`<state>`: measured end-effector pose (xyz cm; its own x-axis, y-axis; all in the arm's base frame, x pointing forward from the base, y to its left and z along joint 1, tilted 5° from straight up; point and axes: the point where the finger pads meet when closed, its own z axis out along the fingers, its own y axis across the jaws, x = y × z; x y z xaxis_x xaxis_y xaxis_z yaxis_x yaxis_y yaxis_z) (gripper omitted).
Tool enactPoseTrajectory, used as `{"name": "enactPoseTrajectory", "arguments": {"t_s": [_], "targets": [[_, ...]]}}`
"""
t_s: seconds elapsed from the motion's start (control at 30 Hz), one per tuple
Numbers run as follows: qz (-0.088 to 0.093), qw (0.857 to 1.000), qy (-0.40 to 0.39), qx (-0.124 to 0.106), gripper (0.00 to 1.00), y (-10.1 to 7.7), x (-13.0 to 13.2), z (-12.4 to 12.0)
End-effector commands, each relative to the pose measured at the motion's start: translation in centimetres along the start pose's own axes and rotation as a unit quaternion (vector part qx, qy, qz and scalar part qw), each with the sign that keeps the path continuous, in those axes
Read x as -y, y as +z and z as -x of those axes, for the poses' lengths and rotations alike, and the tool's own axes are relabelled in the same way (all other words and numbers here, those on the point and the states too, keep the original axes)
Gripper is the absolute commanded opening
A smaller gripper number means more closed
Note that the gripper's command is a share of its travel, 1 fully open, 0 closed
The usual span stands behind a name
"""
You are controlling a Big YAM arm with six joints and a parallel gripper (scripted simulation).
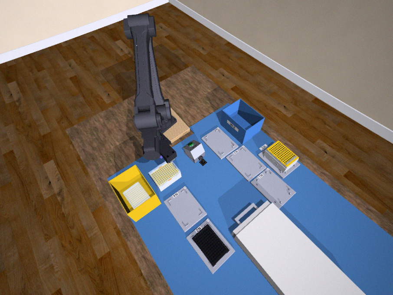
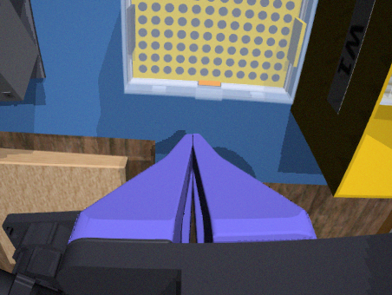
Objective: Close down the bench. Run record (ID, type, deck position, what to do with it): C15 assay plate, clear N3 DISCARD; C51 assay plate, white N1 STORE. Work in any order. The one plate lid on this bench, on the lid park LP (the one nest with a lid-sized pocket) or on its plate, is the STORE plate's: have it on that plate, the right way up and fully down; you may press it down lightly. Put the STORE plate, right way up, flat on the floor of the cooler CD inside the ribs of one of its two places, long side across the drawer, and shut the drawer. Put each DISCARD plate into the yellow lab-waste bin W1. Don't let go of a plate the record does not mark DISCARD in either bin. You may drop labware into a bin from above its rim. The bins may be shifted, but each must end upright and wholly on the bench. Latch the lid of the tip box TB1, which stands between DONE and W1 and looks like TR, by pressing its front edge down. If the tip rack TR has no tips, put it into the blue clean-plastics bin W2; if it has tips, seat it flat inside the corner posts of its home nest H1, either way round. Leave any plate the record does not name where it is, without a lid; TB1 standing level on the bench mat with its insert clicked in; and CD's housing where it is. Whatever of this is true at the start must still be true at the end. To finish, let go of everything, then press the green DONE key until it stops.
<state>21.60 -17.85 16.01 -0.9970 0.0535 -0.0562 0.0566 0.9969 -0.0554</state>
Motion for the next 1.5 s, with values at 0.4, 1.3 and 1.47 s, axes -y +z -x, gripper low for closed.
{"name": "enactPoseTrajectory", "arguments": {"t_s": [0.4,1.3,1.47], "targets": [[-0.004,1.0,0.009,0.009,0.0,-1.4,-5.2,-0.1],[-0.002,1.0,0.01,0.013,0.0,-2.7,-15.0,-0.4],[-0.001,1.0,0.01,0.017,0.0,-3.1,-16.2,-0.4]]}}
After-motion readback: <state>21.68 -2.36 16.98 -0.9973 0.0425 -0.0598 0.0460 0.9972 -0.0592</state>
